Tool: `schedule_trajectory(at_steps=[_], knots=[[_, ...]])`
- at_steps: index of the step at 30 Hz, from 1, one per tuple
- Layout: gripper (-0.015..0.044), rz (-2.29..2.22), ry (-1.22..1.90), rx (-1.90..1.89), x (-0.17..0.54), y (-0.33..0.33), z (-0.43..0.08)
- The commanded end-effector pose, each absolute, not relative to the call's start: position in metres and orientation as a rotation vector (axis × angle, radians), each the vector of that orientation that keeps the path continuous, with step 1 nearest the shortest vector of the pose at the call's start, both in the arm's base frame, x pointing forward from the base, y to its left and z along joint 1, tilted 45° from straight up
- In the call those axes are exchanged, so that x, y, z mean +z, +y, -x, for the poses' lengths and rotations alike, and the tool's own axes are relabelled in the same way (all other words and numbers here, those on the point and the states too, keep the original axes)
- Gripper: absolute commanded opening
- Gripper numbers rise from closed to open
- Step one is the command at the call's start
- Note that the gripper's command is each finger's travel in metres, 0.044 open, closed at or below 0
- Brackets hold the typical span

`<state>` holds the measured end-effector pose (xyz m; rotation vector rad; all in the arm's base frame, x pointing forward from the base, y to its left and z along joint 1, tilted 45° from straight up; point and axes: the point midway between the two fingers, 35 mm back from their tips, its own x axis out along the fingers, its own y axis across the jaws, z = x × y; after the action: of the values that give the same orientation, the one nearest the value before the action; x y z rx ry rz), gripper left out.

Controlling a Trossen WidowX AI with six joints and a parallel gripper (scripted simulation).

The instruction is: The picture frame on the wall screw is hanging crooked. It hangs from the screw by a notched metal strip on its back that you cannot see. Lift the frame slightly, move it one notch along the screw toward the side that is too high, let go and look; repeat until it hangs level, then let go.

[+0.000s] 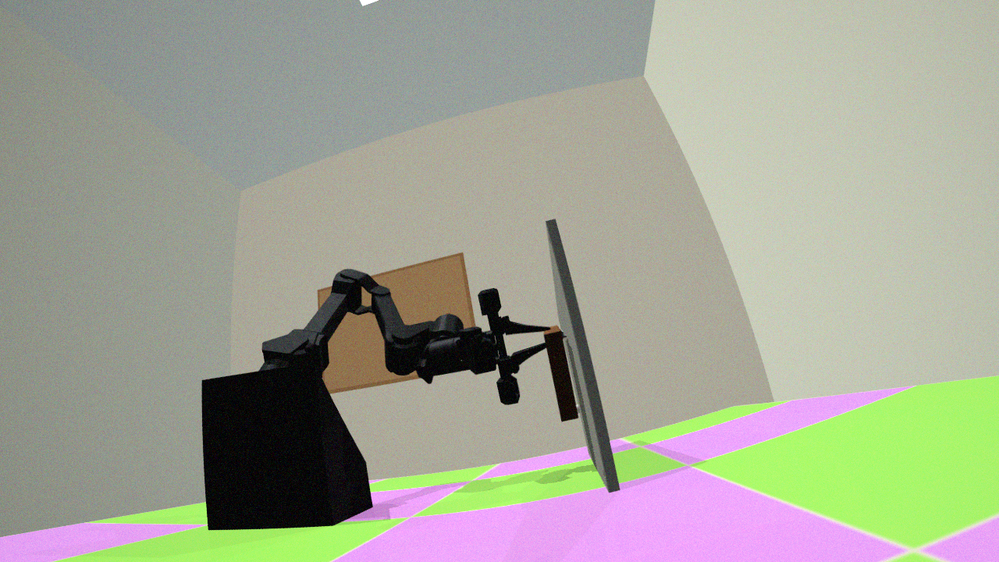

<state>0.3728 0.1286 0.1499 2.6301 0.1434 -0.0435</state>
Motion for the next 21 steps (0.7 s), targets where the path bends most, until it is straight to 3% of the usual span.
schedule_trajectory(at_steps=[1,21], knots=[[0.0000,-2.629,0.127,-0.036,0.1529,0.1254,-0.3734],[0.0000,-2.629,0.127,-0.036,0.1540,0.1262,-0.3734]])
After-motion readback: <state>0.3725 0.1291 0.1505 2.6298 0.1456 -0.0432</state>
